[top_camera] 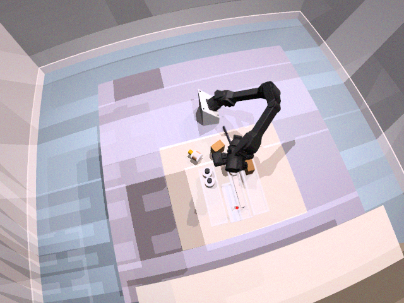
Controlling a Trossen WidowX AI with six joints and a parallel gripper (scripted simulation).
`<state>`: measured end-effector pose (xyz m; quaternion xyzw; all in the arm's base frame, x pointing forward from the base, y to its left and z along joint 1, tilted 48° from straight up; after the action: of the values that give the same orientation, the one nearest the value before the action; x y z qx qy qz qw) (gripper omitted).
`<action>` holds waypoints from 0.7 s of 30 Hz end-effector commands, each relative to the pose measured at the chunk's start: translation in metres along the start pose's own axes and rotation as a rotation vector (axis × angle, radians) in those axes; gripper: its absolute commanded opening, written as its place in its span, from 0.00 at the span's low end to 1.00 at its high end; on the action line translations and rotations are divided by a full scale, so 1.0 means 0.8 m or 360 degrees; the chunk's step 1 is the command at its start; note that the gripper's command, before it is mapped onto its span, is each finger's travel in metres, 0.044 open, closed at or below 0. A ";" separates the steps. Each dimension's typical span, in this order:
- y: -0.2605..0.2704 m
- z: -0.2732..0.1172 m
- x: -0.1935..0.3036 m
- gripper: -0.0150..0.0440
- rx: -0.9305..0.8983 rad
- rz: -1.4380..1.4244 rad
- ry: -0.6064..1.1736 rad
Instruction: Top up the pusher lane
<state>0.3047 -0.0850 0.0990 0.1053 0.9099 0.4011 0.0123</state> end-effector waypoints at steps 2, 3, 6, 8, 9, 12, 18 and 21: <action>0.004 -0.005 -0.009 0.25 -0.0011 -0.0025 -0.0037; 0.004 -0.005 -0.009 0.25 -0.0011 -0.0025 -0.0037; 0.004 -0.006 -0.011 0.25 -0.0011 -0.0025 -0.0037; 0.005 -0.006 -0.012 0.25 -0.0011 -0.0025 -0.0037; 0.005 -0.006 -0.012 0.25 -0.0011 -0.0025 -0.0037; 0.005 -0.006 -0.013 0.25 -0.0011 -0.0025 -0.0037; 0.006 -0.007 -0.016 0.25 -0.0011 -0.0025 -0.0037; 0.006 -0.008 -0.018 0.25 -0.0011 -0.0025 -0.0037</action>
<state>0.3119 -0.0868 0.1013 0.1058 0.9100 0.4008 0.0116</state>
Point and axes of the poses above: the point midway between the two fingers, 35 mm back from their tips, its own z axis out along the fingers, its own y axis across the jaws, x = y × z, the point moved 10 cm from there along -z, back along the fingers, and after that the axes turned 8 degrees about z, right-handed, at the moved point
